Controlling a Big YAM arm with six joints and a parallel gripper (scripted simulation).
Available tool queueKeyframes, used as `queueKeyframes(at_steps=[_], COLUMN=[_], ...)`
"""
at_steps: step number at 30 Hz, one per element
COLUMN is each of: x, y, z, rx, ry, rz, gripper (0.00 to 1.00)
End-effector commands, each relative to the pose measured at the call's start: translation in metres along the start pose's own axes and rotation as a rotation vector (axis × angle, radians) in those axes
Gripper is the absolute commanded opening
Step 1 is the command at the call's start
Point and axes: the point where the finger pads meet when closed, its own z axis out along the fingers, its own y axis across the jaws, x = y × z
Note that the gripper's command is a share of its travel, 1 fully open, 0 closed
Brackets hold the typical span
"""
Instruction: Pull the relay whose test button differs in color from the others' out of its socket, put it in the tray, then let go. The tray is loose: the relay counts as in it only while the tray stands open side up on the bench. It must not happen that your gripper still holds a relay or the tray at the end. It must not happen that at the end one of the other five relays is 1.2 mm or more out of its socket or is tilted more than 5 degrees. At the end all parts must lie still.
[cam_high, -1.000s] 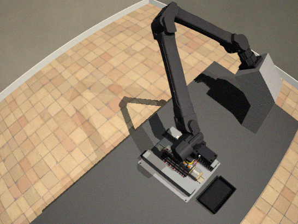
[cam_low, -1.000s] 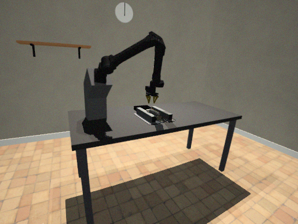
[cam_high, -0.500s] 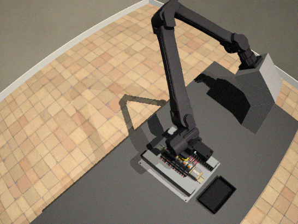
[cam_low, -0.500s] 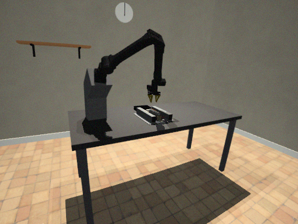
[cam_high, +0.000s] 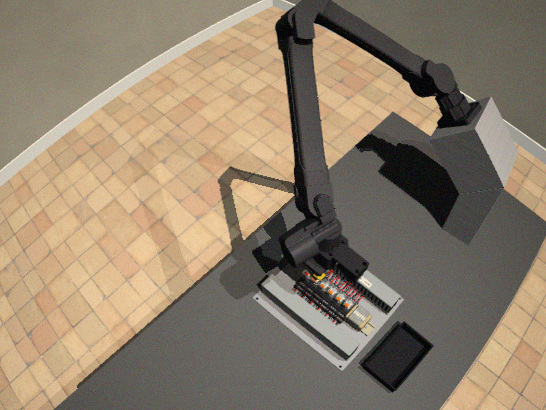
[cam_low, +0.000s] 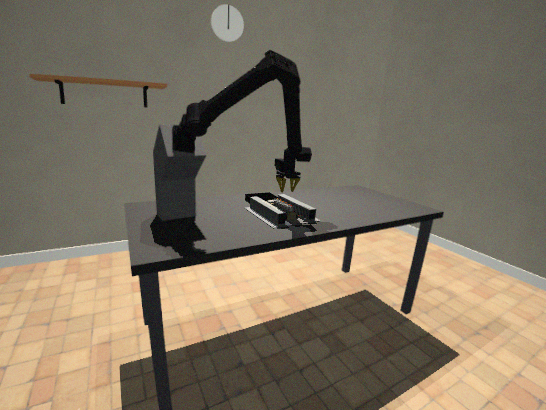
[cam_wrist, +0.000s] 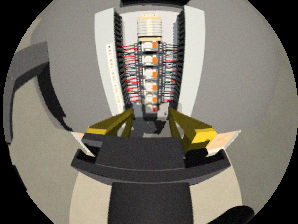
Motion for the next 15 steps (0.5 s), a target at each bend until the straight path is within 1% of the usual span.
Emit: queueKeyframes(at_steps=[1, 9, 15], x=[-0.0077, -0.0140, -0.0116], y=[-0.0030, -0.0051, -0.0089], z=[-0.0096, -0.0105, -0.0147], rx=[0.017, 0.020, 0.030], ry=[-0.006, -0.007, -0.005], rz=[-0.036, -0.044, -0.036], gripper=[0.59, 0.59, 0.59])
